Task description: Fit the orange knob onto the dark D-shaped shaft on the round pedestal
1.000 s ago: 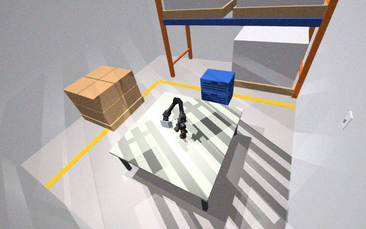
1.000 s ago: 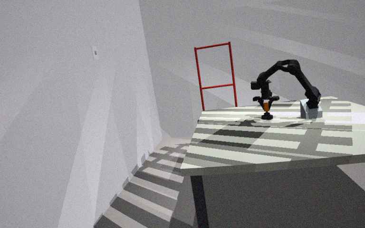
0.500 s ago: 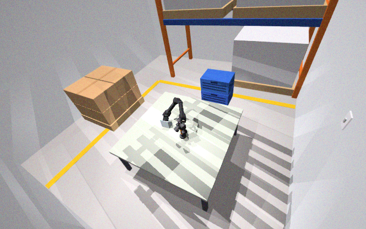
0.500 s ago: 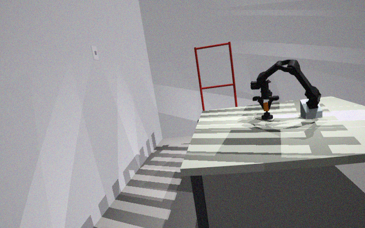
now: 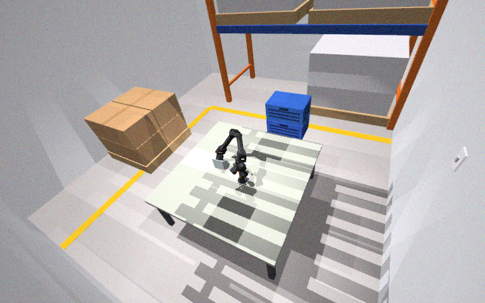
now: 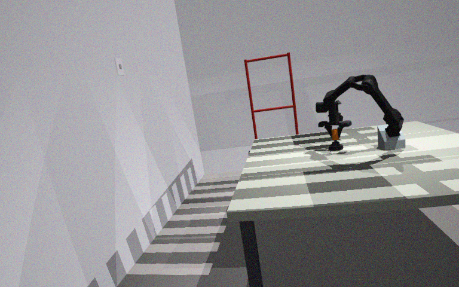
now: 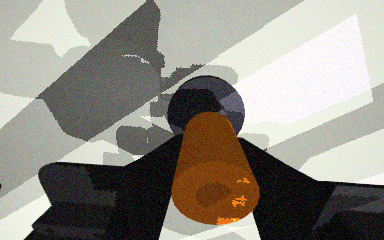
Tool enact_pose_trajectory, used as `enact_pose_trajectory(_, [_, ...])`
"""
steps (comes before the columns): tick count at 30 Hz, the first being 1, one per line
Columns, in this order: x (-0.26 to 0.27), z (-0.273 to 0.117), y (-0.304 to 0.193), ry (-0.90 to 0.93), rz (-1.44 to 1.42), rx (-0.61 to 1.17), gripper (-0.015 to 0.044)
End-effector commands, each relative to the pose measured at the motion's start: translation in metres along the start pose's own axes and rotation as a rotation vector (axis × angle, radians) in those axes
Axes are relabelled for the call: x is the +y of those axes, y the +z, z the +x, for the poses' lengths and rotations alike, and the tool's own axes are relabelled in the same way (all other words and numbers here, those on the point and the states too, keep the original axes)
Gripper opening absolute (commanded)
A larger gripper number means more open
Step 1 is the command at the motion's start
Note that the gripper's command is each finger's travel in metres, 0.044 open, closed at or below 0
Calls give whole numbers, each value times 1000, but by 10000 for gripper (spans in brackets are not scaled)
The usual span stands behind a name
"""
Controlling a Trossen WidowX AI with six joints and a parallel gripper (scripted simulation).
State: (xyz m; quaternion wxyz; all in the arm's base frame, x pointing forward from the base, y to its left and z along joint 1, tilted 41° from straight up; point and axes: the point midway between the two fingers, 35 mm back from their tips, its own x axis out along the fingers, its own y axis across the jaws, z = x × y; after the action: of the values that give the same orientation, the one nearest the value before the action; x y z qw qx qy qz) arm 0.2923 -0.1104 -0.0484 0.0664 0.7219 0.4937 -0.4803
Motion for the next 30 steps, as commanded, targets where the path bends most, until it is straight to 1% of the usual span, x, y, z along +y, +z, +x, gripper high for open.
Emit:
enact_pose_trajectory(1, [-1,-4,-1,4,-1,-1,0])
enact_pose_trajectory(5, [-1,-5,-1,4,51,-1,0])
enact_pose_trajectory(30, [2,12,0,4,46,0,0])
